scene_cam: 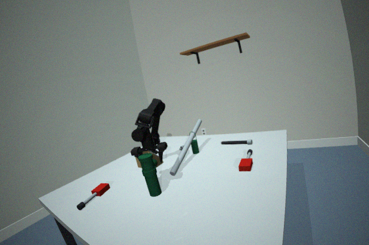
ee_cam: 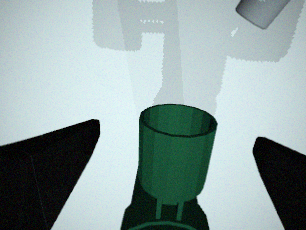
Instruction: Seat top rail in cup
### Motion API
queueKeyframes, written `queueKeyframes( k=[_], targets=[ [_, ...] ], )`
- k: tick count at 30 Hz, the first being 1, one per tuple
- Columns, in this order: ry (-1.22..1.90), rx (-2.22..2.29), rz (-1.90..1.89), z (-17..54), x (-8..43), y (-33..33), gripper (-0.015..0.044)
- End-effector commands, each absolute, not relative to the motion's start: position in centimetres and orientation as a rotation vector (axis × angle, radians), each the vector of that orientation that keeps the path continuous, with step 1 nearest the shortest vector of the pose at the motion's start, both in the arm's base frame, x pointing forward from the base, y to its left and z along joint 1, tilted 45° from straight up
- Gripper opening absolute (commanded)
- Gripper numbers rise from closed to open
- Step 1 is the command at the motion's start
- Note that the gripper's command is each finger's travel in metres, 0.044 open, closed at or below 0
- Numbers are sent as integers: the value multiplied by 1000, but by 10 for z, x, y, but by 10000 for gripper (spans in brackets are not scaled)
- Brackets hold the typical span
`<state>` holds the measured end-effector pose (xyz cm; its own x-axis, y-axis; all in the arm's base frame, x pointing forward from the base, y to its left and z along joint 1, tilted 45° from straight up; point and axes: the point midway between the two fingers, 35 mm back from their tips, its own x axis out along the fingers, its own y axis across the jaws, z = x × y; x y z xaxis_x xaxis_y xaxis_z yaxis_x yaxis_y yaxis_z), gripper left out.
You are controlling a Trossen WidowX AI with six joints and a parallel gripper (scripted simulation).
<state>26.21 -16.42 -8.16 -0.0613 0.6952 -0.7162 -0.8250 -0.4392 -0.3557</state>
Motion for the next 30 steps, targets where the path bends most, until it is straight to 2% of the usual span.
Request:
queueKeyframes(
  k=[1,18,30],
  targets=[
    [174,-1051,1742,-86,261,-157,440],
    [166,-1076,1768,-103,258,-139,440],
    [166,-1076,1768,-103,258,-139,125]
  ],
)
